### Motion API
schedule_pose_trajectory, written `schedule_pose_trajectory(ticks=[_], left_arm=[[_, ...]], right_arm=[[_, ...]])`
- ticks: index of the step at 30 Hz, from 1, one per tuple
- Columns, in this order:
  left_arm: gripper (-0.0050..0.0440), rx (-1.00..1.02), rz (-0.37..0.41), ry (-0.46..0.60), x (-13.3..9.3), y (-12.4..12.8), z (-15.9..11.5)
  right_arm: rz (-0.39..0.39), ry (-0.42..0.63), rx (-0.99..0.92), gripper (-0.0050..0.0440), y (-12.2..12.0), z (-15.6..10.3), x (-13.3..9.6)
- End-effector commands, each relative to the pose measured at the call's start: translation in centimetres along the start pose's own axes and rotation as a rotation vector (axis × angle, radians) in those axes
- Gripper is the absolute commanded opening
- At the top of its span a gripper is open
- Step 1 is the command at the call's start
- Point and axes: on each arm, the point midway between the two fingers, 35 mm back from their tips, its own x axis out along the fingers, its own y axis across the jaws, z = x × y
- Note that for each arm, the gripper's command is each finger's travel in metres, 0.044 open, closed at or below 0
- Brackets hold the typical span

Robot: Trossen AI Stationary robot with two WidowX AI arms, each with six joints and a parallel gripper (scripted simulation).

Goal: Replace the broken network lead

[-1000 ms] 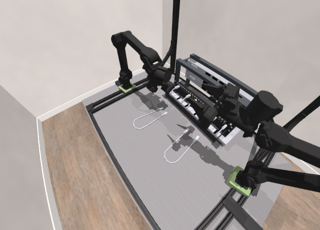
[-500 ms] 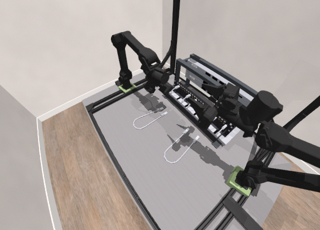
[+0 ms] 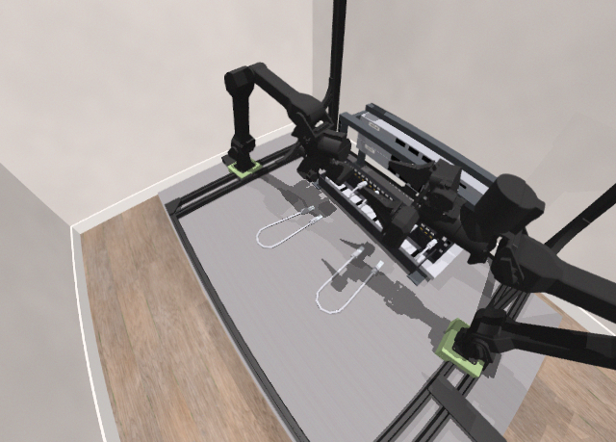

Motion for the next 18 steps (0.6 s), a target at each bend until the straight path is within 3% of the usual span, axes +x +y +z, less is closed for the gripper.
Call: schedule_pose_trajectory(ticks=[1, 2, 18], left_arm=[[0.044, 0.0, 0.0, 0.0, 0.0, 0.0, 0.0], [0.044, 0.0, 0.0, 0.0, 0.0, 0.0, 0.0], [0.044, 0.0, 0.0, 0.0, 0.0, 0.0, 0.0]], right_arm=[[0.008, -0.001, -0.001, 0.0176, 0.3, -0.1, -0.2], [0.007, -0.026, 0.023, 0.0176, 4.7, -3.4, 1.5], [0.007, -0.026, 0.023, 0.0176, 4.7, -3.4, 1.5]])
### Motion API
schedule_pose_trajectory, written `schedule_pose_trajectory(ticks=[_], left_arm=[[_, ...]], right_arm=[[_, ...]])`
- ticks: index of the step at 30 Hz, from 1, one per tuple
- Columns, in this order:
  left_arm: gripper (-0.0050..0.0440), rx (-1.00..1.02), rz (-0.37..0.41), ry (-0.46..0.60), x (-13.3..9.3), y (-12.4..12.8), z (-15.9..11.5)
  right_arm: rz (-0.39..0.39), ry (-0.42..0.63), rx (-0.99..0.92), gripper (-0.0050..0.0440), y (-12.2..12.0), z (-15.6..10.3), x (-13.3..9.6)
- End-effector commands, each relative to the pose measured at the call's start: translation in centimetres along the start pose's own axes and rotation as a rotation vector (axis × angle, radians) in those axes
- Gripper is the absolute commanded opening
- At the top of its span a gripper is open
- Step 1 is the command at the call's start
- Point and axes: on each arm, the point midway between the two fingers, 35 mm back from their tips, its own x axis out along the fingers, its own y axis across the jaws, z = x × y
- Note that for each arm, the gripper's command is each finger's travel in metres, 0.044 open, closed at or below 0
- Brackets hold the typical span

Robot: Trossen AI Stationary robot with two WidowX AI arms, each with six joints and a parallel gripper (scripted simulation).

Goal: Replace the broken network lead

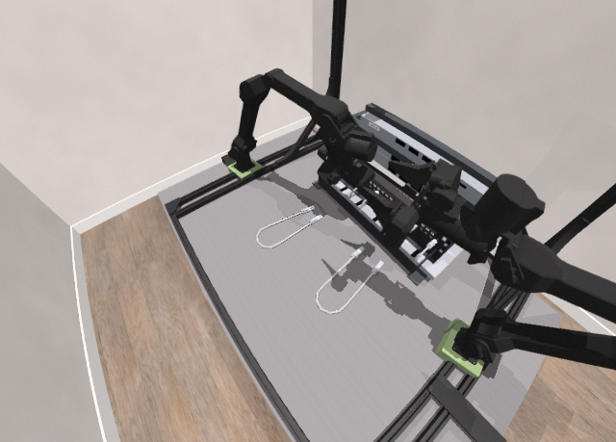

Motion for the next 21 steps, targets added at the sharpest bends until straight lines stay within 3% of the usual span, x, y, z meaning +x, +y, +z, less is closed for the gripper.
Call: schedule_pose_trajectory(ticks=[1, 17, 18, 21], left_arm=[[0.044, 0.0, 0.0, 0.0, 0.0, 0.0, 0.0], [0.044, 0.0, 0.0, 0.0, 0.0, 0.0, 0.0], [0.044, 0.0, 0.0, 0.0, 0.0, 0.0, 0.0], [0.044, 0.0, 0.0, 0.0, 0.0, 0.0, 0.0]], right_arm=[[0.009, -0.011, 0.009, 0.0176, 2.0, -1.5, 0.4], [0.009, -0.011, 0.009, 0.0176, 2.0, -1.5, 0.4], [0.009, -0.011, 0.009, 0.0176, 2.0, -1.4, 6.4], [0.009, -0.011, 0.009, 0.0176, 2.0, -1.4, 6.4]])
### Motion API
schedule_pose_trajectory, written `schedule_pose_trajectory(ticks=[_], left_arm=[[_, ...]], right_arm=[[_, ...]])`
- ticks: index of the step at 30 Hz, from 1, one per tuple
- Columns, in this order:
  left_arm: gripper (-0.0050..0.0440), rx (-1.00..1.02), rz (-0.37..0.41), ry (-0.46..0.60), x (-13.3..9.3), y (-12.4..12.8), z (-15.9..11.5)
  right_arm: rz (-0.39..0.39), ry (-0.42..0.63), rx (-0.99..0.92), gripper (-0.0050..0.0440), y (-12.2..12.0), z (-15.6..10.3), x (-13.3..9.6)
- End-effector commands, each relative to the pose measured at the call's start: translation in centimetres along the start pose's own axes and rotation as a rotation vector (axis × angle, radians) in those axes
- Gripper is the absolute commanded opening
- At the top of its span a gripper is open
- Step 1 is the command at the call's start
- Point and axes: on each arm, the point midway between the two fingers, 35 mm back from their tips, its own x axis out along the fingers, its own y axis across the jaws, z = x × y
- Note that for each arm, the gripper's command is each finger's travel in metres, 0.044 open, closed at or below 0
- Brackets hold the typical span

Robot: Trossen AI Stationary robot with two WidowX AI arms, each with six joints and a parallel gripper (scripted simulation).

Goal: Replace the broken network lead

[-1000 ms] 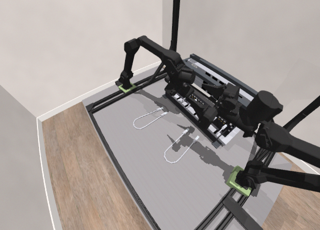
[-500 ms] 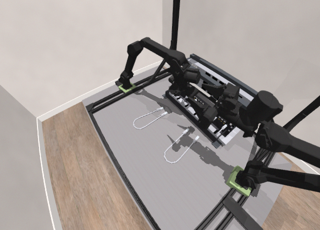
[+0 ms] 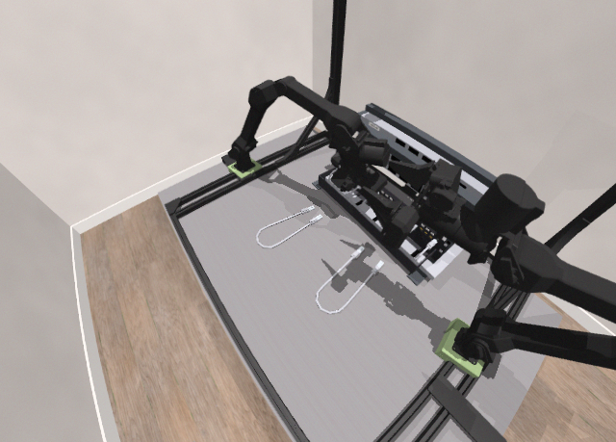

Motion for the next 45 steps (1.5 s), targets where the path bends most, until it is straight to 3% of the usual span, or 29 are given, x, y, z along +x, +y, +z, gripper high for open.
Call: schedule_pose_trajectory(ticks=[1, 13, 14, 45], left_arm=[[0.044, 0.0, 0.0, 0.0, 0.0, 0.0, 0.0], [0.044, 0.0, 0.0, 0.0, 0.0, 0.0, 0.0], [0.044, 0.0, 0.0, 0.0, 0.0, 0.0, 0.0], [0.044, 0.0, 0.0, 0.0, 0.0, 0.0, 0.0]], right_arm=[[-0.033, -0.015, 0.006, 0.0176, -0.8, 0.36, 2.67], [-0.033, -0.015, 0.006, 0.0176, -0.8, 0.36, 2.67], [-0.036, -0.013, 0.004, 0.0, -0.83, 0.32, 2.73], [-0.035, -0.014, 0.004, 0.0, -0.79, 0.34, 2.74]])
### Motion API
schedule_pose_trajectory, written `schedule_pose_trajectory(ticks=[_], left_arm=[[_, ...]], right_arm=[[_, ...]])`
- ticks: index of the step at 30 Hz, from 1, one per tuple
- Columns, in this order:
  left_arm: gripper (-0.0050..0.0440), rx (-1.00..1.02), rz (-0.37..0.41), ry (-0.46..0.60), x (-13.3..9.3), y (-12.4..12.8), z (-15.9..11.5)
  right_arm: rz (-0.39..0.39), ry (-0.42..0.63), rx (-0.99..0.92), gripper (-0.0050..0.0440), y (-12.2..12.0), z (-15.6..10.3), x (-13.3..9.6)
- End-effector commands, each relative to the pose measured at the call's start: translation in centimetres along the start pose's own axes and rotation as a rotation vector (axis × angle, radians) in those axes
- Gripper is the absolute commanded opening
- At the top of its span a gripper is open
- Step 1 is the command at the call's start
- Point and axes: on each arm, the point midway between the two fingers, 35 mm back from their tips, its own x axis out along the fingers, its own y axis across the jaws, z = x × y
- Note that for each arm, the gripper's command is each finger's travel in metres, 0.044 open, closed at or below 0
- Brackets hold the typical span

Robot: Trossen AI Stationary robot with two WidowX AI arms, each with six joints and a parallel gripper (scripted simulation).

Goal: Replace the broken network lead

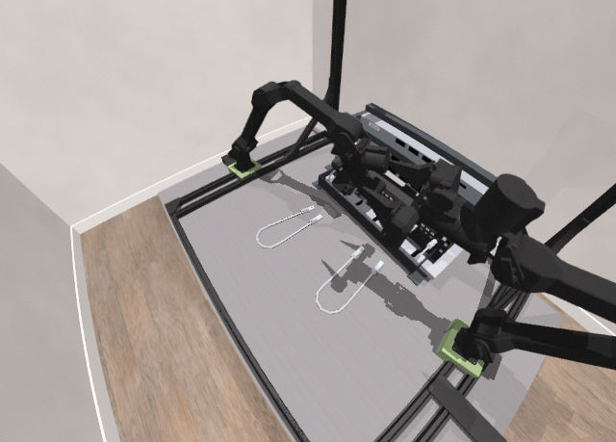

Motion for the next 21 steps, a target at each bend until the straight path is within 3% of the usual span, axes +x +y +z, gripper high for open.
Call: schedule_pose_trajectory(ticks=[1, 2, 3, 21], left_arm=[[0.044, 0.0, 0.0, 0.0, 0.0, 0.0, 0.0], [0.044, 0.0, 0.0, 0.0, 0.0, 0.0, 0.0], [0.044, 0.0, 0.0, 0.0, 0.0, 0.0, 0.0], [0.044, 0.0, 0.0, 0.0, 0.0, 0.0, 0.0]], right_arm=[[0.0, 0.0, 0.0, 0.0, 0.0, 0.0, 0.0], [0.0, 0.0, 0.0, 0.0, 0.0, 0.0, 0.0], [0.0, 0.0, 0.0, 0.0055, 0.0, 0.0, 0.0], [0.0, 0.0, 0.0, 0.0055, 0.0, 0.0, 0.0]])
